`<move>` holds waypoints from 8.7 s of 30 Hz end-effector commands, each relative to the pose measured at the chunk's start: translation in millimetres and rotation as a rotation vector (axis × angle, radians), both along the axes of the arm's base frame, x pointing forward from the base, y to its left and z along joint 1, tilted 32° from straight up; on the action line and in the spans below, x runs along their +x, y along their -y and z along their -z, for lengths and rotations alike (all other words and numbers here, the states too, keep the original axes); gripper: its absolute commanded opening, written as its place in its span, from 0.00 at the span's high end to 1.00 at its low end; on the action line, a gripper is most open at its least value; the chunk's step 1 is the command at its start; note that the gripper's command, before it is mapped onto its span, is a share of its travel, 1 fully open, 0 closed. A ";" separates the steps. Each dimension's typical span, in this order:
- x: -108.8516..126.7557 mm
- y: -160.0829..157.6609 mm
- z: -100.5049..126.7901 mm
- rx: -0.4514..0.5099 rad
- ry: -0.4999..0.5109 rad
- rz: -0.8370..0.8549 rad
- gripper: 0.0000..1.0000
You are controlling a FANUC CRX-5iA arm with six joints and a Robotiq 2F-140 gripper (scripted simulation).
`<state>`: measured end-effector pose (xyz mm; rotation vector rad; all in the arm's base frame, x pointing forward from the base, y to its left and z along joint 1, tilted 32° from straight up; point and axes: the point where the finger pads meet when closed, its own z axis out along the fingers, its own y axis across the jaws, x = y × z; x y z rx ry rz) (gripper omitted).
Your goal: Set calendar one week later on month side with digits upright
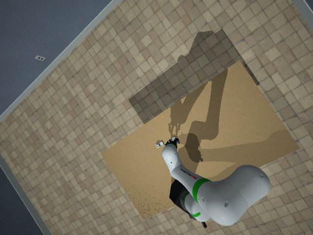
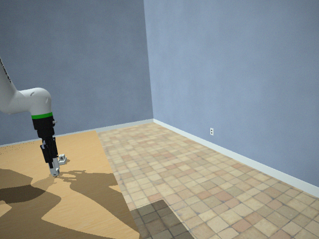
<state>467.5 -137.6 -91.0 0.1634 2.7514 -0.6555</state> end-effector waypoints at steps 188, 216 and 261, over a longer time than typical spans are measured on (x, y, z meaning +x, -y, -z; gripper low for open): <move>-6.4 -10.0 -20.0 -0.422 -0.718 -1.333 0.72; -5.9 -9.0 -18.3 -0.422 -0.718 -1.333 0.72; -17.1 -28.1 -53.8 -0.422 -0.718 -1.333 0.72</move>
